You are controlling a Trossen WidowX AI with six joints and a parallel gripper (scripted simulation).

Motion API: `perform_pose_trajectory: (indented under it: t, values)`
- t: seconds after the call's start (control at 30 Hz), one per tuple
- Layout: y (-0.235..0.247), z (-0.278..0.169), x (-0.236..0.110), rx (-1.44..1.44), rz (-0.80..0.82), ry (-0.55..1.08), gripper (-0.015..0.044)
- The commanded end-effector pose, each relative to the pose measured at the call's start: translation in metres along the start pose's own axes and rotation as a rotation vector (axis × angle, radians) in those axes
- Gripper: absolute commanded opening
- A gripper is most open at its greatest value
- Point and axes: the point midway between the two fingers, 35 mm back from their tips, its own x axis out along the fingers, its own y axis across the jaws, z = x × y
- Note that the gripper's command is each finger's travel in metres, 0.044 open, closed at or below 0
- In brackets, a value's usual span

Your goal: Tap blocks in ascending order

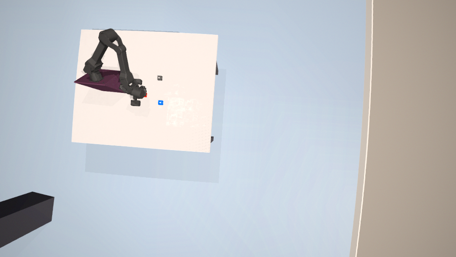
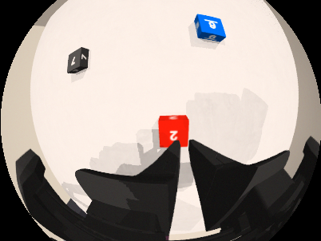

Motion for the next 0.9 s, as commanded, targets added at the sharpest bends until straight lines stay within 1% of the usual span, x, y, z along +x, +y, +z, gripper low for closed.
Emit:
perform_pose_trajectory:
  t: [0.0,0.17,0.87]
  values:
    - [0.000,-0.001,0.001,0.009,0.005,0.001,0.0020]
    - [0.000,-0.001,0.002,0.009,0.005,0.001,0.0020]
    - [0.001,-0.002,0.031,0.010,0.006,0.001,0.0020]
